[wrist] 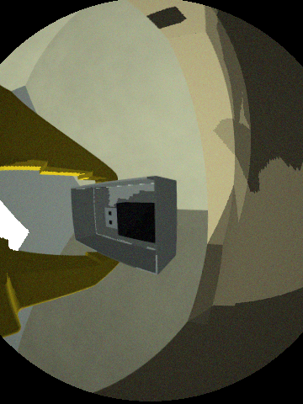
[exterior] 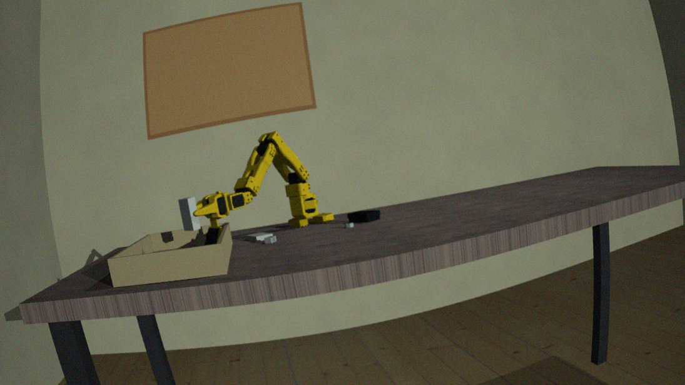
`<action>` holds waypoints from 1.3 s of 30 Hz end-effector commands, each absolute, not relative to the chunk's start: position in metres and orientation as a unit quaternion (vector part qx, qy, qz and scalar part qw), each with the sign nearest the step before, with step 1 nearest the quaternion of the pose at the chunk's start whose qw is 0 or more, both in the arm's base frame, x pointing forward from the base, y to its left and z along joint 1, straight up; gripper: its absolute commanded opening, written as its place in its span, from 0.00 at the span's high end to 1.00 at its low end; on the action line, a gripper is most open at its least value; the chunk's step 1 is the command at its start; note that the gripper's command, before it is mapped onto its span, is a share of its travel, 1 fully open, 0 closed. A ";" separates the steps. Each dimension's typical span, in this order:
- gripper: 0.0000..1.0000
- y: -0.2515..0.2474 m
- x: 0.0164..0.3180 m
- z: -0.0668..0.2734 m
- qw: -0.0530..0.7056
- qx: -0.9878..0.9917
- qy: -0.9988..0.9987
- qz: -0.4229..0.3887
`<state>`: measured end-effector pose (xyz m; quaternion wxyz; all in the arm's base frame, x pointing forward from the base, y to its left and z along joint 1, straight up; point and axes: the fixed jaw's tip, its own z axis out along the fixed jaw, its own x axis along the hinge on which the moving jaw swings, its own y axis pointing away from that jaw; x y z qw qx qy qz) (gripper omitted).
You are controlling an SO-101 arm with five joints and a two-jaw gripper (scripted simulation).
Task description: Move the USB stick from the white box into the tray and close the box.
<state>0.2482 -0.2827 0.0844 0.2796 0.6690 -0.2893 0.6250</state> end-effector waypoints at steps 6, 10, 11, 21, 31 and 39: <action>0.79 -0.283 0.253 0.100 0.282 0.649 -0.282 0.648; 0.79 -0.283 0.253 0.100 0.282 0.649 -0.282 0.648; 0.79 -0.283 0.253 0.100 0.282 0.649 -0.282 0.648; 0.79 -0.283 0.253 0.101 0.284 0.643 -0.279 0.654; 0.79 -0.283 0.253 0.103 0.289 0.629 -0.274 0.668; 0.79 -0.283 0.253 0.105 0.293 0.620 -0.270 0.676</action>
